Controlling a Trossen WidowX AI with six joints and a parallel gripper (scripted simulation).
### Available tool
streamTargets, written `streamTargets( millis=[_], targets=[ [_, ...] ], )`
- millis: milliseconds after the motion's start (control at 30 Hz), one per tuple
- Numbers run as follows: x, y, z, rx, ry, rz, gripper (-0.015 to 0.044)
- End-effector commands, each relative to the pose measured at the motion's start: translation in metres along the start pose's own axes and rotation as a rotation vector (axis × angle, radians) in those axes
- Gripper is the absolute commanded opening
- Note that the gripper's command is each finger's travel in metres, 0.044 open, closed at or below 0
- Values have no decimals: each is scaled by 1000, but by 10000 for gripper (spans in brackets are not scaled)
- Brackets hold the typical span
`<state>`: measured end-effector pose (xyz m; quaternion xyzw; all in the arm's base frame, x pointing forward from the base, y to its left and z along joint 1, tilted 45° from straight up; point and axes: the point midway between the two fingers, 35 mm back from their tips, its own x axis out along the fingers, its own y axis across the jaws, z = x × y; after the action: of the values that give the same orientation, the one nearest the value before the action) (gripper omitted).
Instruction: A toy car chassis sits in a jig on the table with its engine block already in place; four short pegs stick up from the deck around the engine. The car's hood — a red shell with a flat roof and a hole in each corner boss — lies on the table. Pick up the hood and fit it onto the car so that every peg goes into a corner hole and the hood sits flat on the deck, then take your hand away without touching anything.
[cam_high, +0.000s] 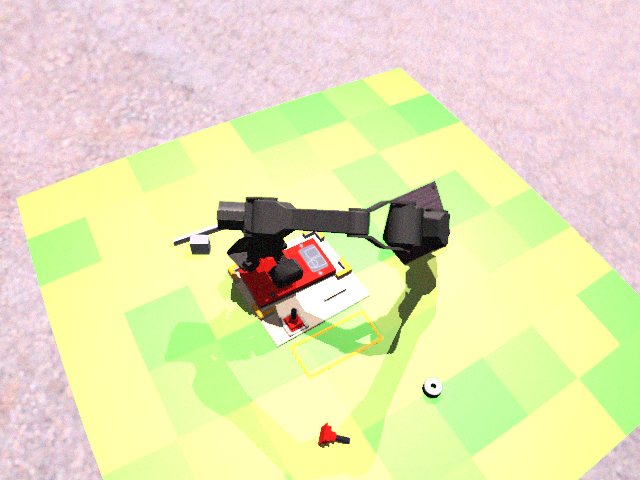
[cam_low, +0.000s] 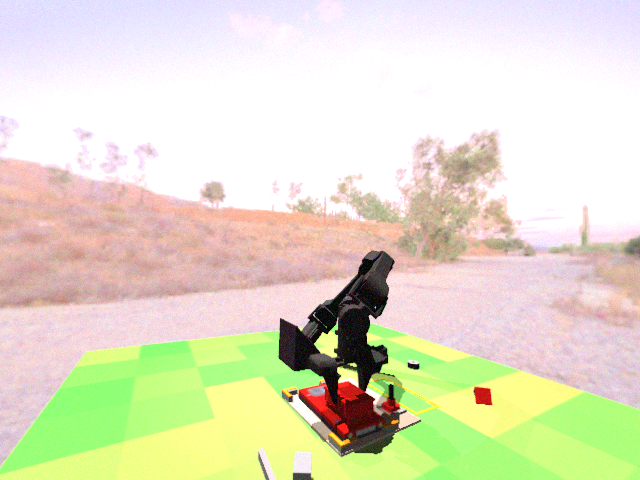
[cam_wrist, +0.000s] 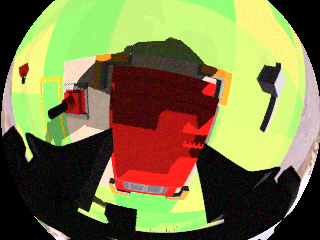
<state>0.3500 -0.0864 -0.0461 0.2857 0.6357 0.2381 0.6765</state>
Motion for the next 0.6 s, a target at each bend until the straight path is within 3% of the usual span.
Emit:
streamTargets(
  millis=[0, 567],
  targets=[
    [3, 1, 0, 1, 1, 5, 0],
    [-4, 1, 0, 1, 1, 2, 0]
  ],
)
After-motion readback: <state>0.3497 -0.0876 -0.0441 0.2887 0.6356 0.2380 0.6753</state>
